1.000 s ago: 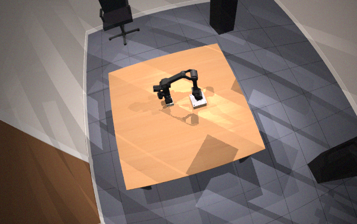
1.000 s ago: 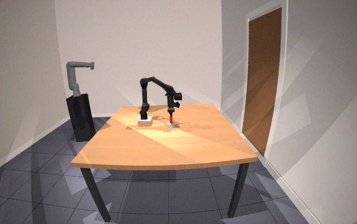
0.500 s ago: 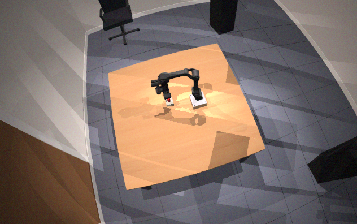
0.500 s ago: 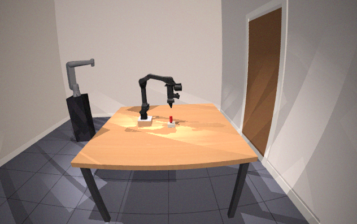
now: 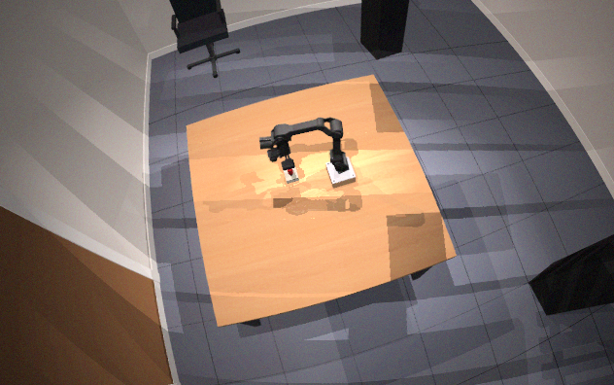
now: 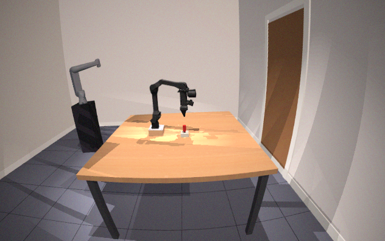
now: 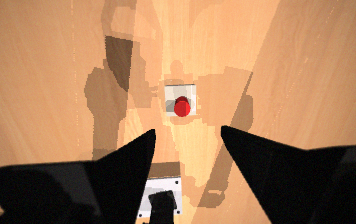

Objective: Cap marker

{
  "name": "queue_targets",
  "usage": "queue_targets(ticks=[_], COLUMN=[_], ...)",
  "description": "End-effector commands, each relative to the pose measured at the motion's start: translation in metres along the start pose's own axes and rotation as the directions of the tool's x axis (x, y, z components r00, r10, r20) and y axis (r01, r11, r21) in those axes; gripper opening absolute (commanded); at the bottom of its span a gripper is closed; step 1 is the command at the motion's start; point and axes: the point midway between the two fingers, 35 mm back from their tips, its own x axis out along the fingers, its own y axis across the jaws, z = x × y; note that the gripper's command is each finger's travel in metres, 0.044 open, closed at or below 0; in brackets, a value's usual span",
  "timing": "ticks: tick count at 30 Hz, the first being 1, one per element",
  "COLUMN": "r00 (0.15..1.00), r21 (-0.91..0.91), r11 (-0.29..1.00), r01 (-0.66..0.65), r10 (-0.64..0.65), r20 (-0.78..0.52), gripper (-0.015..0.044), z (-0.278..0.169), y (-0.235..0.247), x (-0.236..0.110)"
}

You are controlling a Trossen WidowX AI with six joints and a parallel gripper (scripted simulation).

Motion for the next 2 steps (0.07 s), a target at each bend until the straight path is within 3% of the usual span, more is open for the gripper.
queue_targets(ticks=[1,2], r00=[1.000,1.000], r21=[0.000,0.000], r11=[1.000,1.000], r01=[0.002,0.002], r10=[-0.002,-0.002], r20=[0.007,0.007], gripper=[0.0420,0.0440], z=[0.0007,0.0007], y=[-0.0002,-0.0002], x=[-0.0023,-0.0023])
